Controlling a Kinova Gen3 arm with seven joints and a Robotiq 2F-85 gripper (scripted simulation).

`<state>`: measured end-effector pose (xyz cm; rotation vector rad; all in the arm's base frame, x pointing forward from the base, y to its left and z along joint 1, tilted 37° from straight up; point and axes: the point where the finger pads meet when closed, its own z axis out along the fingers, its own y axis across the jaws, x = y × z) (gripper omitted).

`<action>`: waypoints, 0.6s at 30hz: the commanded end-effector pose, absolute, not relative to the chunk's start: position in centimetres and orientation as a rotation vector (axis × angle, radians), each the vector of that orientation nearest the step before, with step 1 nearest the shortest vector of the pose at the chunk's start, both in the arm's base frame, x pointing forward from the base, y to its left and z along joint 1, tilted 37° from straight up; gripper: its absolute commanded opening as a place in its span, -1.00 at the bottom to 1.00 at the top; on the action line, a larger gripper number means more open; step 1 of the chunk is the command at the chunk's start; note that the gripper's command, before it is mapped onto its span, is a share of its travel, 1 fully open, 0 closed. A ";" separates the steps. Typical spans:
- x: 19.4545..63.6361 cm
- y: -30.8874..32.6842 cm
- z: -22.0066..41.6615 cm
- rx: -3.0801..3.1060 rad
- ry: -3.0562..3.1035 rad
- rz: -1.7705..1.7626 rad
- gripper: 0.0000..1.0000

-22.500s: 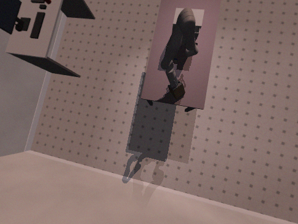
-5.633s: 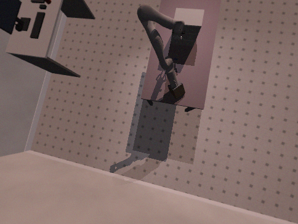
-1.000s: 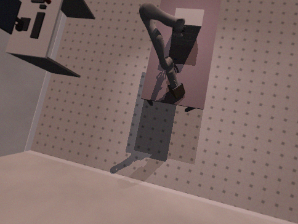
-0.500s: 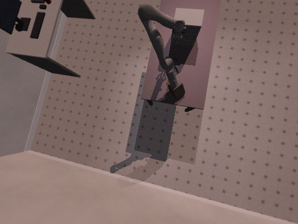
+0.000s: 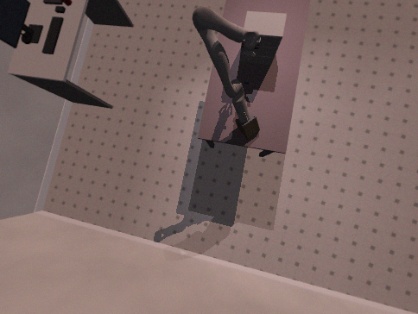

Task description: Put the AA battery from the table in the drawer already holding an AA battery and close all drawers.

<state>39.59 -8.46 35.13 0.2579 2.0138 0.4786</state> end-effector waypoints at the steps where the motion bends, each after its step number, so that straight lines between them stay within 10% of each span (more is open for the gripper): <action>1: 39.2 -8.5 34.9 0.263 2.017 0.475 -0.73; 18: 38.0 -8.2 34.3 0.263 2.017 0.475 -0.73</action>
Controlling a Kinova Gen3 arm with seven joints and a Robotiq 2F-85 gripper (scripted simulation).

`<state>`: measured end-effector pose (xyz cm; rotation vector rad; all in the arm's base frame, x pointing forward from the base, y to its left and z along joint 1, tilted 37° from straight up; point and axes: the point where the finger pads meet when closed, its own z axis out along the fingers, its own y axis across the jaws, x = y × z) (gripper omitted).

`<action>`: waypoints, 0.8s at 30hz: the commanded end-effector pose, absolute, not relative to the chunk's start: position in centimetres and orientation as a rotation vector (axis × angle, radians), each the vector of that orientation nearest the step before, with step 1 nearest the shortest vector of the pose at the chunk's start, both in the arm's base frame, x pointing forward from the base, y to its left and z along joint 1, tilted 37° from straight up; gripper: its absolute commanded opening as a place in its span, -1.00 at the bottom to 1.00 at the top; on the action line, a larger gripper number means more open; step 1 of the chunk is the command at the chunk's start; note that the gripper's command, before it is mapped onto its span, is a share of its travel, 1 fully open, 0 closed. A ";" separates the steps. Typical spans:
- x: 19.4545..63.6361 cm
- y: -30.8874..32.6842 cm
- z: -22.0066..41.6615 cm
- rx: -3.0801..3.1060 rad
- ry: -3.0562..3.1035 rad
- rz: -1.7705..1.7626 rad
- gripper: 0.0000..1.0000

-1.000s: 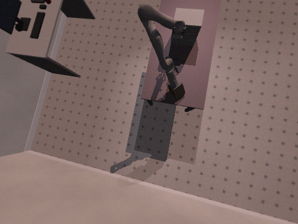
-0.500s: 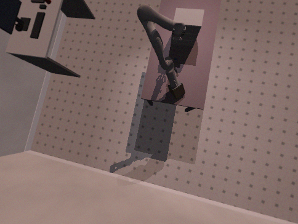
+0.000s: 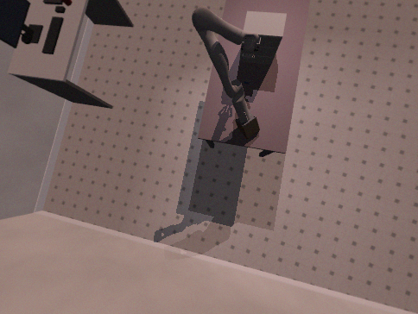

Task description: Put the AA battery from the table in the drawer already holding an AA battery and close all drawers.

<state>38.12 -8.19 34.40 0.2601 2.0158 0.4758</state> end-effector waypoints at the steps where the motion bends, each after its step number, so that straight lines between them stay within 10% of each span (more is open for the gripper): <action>1: 38.0 -8.2 34.3 0.263 2.017 0.475 -0.73; 24: 37.7 -8.1 34.2 0.263 2.017 0.475 -0.73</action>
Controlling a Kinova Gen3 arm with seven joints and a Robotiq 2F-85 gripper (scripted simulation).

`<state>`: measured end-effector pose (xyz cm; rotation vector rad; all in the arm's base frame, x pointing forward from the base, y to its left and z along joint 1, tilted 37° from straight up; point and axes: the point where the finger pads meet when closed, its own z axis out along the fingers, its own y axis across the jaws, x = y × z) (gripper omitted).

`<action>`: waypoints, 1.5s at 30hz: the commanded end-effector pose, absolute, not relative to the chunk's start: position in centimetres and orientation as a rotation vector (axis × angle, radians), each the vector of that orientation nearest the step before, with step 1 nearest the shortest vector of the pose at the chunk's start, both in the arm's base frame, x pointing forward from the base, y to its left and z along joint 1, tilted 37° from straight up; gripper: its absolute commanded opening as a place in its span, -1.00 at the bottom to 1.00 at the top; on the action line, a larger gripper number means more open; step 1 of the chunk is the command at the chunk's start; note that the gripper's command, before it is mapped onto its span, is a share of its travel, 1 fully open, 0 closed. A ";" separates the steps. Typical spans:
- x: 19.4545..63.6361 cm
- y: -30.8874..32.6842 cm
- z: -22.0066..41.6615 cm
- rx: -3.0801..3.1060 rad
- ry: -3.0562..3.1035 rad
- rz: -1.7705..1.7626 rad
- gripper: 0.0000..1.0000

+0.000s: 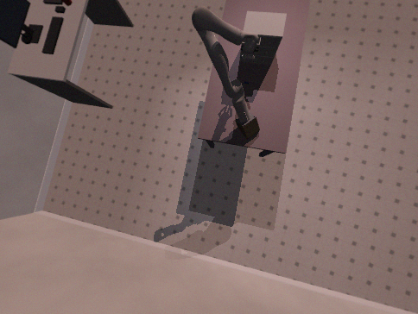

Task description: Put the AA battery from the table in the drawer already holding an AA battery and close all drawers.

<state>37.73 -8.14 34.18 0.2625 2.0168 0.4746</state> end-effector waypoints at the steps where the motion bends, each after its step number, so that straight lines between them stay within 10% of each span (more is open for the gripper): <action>1: 37.7 -8.1 34.2 0.263 2.017 0.475 -0.73; 16: 37.7 -8.1 34.2 0.263 2.017 0.475 -0.34; 45: 33.1 -7.2 32.1 0.261 2.022 0.482 -0.34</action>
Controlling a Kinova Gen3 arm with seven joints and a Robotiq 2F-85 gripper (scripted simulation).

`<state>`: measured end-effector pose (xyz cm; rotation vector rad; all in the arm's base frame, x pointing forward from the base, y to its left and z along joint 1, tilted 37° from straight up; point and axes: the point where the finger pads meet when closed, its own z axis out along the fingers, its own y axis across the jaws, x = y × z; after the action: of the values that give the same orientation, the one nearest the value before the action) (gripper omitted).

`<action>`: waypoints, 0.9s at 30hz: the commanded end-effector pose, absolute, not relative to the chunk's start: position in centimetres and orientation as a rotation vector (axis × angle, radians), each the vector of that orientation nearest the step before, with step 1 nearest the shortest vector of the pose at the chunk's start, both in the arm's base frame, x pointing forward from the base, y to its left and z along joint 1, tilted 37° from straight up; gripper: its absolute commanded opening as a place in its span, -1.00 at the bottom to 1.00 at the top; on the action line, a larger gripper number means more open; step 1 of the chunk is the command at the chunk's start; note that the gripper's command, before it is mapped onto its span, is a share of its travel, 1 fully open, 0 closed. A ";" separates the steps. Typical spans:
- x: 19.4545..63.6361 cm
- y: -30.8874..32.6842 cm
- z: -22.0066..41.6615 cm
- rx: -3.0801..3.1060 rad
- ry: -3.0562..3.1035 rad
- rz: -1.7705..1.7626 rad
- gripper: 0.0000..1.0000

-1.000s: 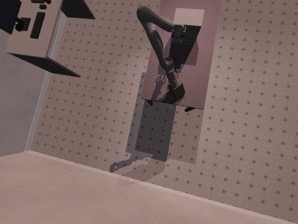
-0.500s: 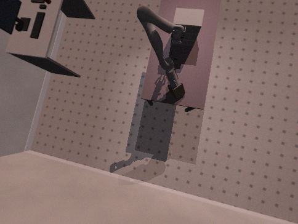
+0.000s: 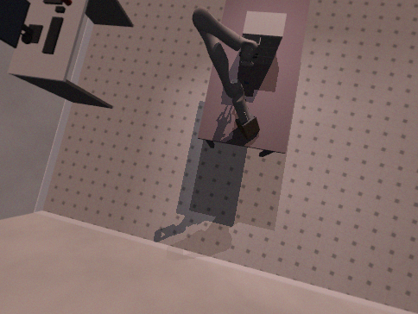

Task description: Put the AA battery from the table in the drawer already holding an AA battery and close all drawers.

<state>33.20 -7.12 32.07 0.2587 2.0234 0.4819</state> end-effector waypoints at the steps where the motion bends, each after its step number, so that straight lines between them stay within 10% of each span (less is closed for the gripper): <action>1: 33.0 -7.2 32.1 0.260 2.023 0.483 -0.34; 27: 27.9 -7.1 31.6 0.247 2.038 0.495 -0.34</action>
<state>27.95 -6.89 31.67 0.2383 2.0415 0.5034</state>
